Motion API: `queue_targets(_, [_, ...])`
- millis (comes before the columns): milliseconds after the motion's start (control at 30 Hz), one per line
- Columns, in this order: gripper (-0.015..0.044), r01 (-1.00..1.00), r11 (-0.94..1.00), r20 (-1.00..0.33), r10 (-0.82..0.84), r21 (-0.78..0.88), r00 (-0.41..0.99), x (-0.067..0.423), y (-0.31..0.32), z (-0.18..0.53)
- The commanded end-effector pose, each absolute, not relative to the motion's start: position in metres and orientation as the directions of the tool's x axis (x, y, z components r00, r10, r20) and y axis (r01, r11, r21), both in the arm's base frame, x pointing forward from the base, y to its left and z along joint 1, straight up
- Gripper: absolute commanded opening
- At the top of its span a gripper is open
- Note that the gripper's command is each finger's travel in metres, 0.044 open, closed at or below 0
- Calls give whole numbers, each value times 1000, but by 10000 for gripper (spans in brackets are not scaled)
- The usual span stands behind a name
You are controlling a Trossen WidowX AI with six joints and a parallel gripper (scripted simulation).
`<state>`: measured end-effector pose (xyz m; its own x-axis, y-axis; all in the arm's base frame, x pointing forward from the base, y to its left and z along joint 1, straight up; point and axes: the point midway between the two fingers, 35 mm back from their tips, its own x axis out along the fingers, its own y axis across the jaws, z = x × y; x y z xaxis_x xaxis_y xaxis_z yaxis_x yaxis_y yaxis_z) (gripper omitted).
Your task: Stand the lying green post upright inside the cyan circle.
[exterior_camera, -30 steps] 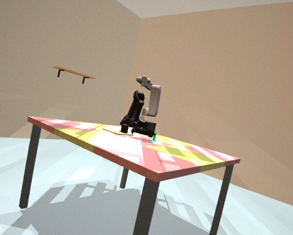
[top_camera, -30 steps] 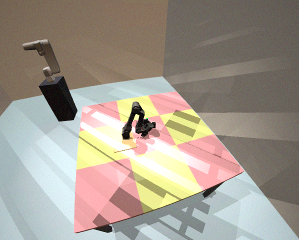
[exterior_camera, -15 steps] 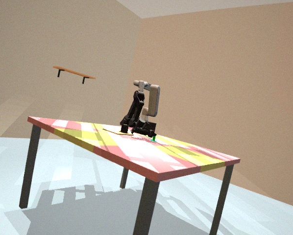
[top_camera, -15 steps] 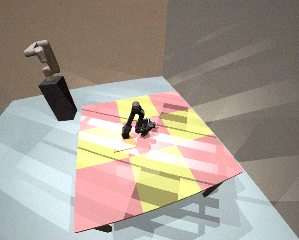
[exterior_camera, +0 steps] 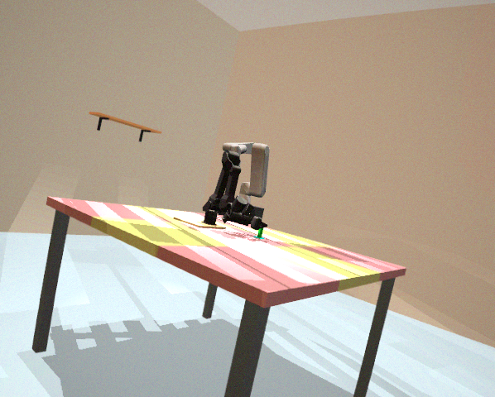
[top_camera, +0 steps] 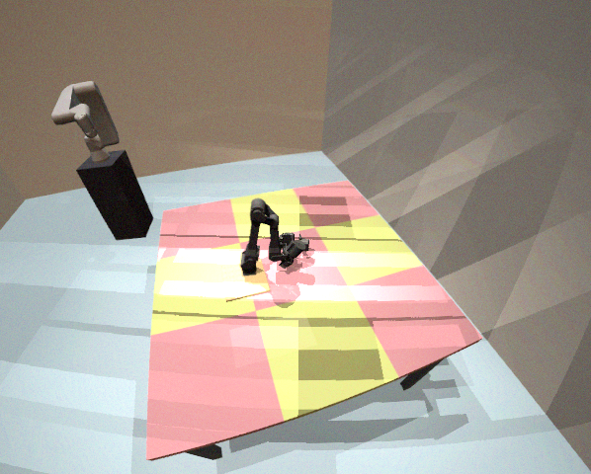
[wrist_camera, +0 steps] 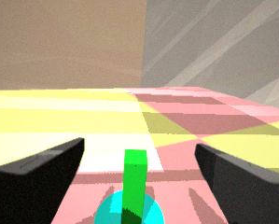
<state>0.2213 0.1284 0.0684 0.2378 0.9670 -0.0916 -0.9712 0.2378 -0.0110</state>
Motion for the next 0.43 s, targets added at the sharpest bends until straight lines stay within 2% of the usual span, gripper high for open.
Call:
queue_targets(0, [400, -971, 239, -89, 967, -28, 240, 225, 128, 81])
queue_targets(400, [400, -971, 237, -89, 967, -25, 239, 223, 128, 121])
